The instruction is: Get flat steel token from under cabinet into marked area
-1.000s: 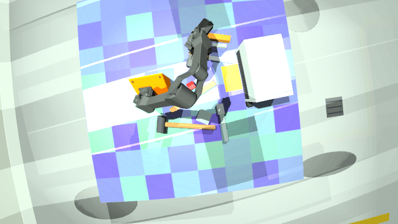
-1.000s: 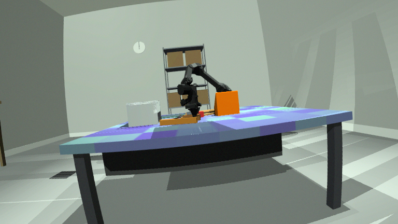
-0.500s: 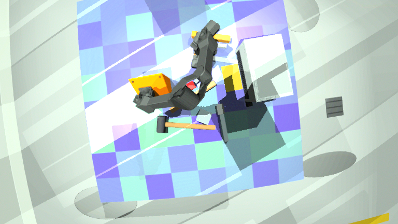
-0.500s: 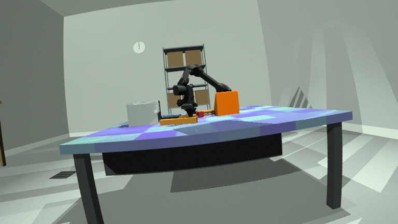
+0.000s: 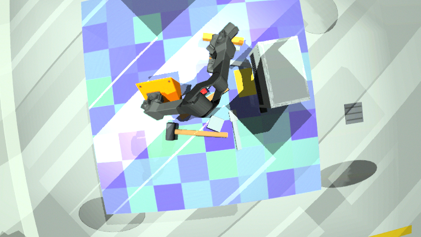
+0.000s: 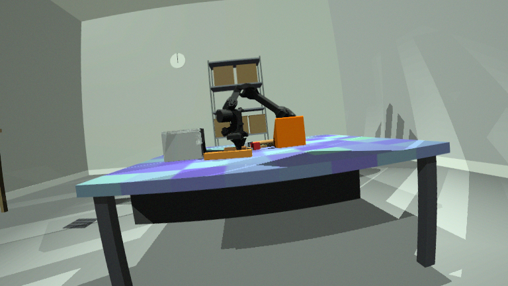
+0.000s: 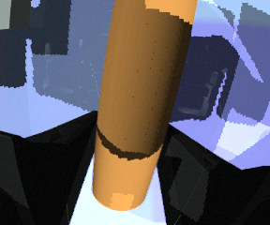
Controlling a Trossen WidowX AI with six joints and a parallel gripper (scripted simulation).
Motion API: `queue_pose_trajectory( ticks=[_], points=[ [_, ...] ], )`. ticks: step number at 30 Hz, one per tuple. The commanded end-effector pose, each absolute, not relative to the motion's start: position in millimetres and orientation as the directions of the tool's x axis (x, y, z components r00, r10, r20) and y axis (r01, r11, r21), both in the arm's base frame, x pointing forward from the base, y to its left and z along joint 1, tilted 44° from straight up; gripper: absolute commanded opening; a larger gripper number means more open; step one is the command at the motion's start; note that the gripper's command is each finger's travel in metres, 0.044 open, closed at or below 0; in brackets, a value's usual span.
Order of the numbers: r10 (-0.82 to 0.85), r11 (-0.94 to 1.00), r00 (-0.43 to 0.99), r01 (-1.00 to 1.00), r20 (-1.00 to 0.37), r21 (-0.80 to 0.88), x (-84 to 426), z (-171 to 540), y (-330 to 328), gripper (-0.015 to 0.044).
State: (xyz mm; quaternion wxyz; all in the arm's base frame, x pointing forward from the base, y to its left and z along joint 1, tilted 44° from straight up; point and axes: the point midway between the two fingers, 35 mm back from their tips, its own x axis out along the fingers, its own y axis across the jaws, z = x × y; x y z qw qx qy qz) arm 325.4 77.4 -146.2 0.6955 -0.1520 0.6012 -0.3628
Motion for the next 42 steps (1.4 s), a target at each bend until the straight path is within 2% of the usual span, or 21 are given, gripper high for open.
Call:
queue_pose_trajectory(
  ticks=[1, 42],
  points=[
    [-0.689, 0.689, 0.021, 0.328, -0.725, -0.646, 334, -144, 76, 0.0000],
    [-0.690, 0.688, 0.022, 0.329, -0.723, -0.646, 382, -131, 64, 0.0000]
  ],
)
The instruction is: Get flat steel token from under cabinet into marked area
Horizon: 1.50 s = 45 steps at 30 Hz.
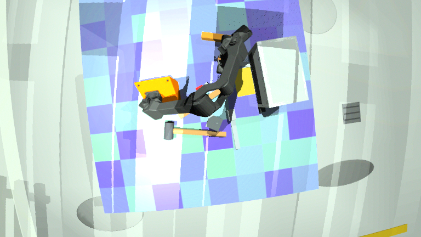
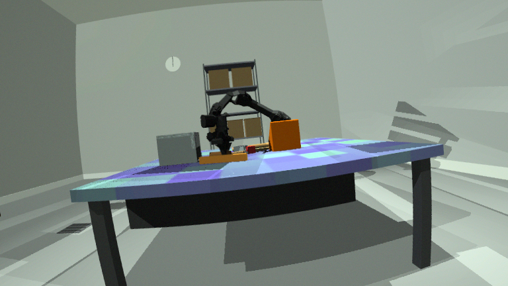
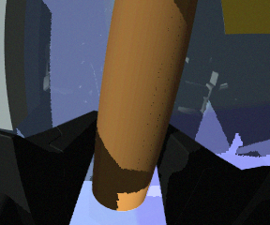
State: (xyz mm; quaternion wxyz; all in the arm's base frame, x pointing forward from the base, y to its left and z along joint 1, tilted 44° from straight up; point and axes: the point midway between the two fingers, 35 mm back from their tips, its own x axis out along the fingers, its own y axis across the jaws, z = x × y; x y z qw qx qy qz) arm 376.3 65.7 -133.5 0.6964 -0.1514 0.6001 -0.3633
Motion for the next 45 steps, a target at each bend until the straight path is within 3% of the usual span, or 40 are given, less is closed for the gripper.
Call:
queue_pose_trajectory(
  ticks=[1, 45],
  points=[
    [-0.690, 0.688, 0.022, 0.329, -0.723, -0.646, 383, -131, 63, 0.0000],
    [-0.692, 0.687, 0.022, 0.329, -0.722, -0.648, 391, -111, 41, 0.0000]
  ],
)
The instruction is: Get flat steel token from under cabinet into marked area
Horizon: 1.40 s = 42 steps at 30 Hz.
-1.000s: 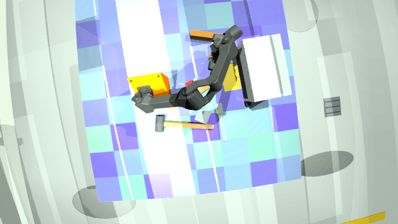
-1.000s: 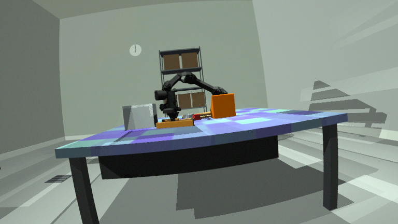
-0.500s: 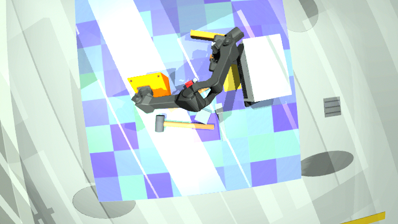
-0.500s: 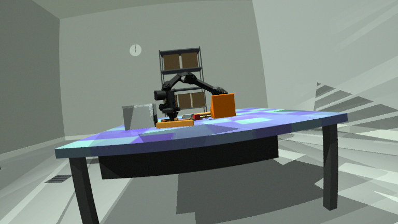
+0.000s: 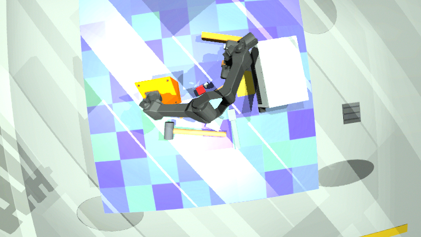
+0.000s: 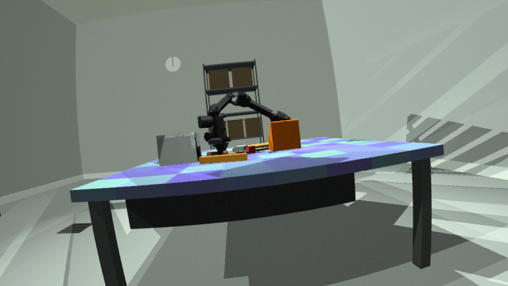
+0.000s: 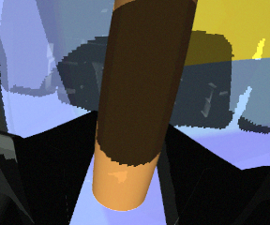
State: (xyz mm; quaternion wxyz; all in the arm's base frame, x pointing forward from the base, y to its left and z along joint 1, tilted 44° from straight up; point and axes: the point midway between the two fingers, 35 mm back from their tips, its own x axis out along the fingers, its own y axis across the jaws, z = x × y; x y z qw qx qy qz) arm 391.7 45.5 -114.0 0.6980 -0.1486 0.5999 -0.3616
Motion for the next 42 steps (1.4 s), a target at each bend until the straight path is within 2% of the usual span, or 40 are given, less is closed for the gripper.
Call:
queue_pose_trajectory(
  ticks=[1, 42],
  points=[
    [-0.692, 0.687, 0.022, 0.329, -0.722, -0.648, 391, -111, 40, 0.0000],
    [-0.691, 0.688, 0.021, 0.328, -0.723, -0.648, 350, -123, 51, 0.0000]
  ],
)
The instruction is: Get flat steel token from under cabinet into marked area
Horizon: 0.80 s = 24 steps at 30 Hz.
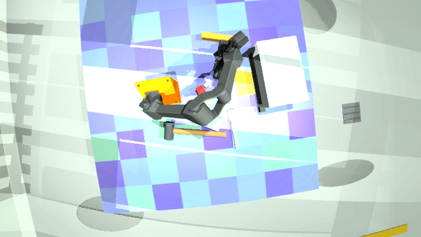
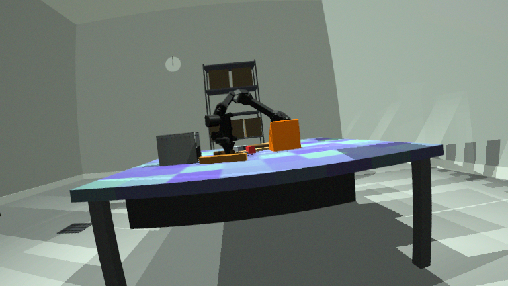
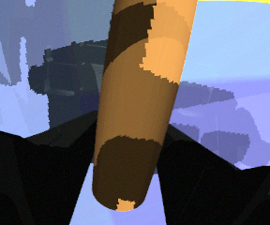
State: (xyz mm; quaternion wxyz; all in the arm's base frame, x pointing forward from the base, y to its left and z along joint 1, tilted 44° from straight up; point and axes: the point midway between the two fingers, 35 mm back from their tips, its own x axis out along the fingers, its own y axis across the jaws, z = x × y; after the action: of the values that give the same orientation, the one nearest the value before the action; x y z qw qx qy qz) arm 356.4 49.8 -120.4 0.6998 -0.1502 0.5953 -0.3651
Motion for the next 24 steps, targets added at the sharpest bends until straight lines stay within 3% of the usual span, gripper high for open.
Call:
queue_pose_trajectory(
  ticks=[1, 24],
  points=[
    [-0.691, 0.688, 0.021, 0.328, -0.723, -0.648, 349, -123, 51, 0.0000],
    [-0.690, 0.688, 0.020, 0.327, -0.724, -0.647, 319, -132, 59, 0.0000]
  ],
)
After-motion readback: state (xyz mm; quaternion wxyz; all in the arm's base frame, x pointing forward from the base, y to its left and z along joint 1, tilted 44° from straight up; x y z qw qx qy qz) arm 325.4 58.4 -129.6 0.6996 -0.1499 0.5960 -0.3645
